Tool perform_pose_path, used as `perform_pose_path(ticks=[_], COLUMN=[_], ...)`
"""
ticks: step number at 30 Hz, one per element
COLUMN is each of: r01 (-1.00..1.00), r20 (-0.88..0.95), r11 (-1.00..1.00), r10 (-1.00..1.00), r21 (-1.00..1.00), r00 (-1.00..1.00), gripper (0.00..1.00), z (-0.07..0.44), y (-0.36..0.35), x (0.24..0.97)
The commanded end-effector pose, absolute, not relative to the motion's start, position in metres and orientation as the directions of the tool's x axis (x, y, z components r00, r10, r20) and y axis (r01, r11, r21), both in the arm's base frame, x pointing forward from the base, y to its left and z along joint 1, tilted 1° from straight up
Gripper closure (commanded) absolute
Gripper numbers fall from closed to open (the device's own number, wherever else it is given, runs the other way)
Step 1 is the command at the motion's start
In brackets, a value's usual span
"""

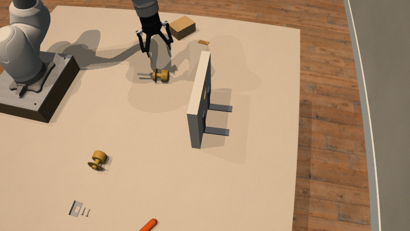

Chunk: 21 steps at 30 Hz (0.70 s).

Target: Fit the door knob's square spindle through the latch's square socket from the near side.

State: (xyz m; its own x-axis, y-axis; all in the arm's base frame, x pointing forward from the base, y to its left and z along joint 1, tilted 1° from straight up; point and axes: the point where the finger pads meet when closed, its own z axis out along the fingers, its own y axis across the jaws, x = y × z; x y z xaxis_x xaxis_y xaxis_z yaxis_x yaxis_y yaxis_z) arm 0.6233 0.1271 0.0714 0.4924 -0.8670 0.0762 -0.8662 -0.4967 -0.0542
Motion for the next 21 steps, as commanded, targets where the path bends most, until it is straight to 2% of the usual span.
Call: perform_pose_path(ticks=[1, 8, 16, 21], r01=[-0.878, -0.899, -0.987, -0.995], r20=[0.086, 0.087, 0.092, 0.091], r11=[-0.477, -0.435, -0.133, -0.036], r10=[-0.878, -0.899, -0.988, -0.995], r21=[-0.053, -0.056, -0.085, -0.096], r00=[0.471, 0.43, 0.125, 0.027], gripper=[0.43, 0.43, 0.43, 0.43], z=[0.0677, 0.0652, 0.0631, 0.0624], y=[0.1281, 0.1288, 0.1293, 0.1296], x=[0.6233, 0.6233, 0.6233, 0.6234])
